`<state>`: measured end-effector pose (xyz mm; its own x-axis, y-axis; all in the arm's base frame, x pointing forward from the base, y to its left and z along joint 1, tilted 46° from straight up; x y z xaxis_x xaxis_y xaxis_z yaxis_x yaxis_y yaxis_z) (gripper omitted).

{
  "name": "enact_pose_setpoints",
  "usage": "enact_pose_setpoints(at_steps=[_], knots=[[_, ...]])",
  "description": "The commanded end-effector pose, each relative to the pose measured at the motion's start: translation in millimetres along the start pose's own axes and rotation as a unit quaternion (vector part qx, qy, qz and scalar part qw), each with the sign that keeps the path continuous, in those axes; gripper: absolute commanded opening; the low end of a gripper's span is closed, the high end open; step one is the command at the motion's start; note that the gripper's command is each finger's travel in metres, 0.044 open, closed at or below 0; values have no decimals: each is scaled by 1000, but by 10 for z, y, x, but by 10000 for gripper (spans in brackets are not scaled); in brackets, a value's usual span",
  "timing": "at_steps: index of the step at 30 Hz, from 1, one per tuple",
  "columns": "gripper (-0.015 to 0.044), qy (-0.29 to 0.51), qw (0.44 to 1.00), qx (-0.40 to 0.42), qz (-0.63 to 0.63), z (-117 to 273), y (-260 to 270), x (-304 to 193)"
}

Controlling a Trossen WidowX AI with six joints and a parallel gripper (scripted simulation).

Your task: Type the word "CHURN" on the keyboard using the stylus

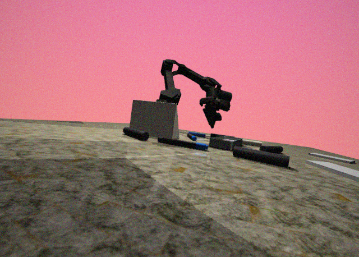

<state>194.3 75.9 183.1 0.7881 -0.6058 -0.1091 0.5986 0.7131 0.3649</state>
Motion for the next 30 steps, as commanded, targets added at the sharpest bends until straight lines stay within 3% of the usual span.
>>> enact_pose_setpoints(at_steps=[1, 9, 30], knots=[[150, -71, 996, 50, -25, 123, 36, -469], [150, -84, 972, 199, -90, 391, -12, -959], [150, -83, 971, 202, -92, 322, 7, -986]])
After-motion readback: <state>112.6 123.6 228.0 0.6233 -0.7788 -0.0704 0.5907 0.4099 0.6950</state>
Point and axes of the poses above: the point midway between the two fingers, 35 mm back from their tips, its own z axis back along the fingers, its own y axis across the jaws, x = y × z, the point moved 6 cm from there along z, back along the fingers, and after that the axes turned 15 degrees about -z, right-handed, at the moved point
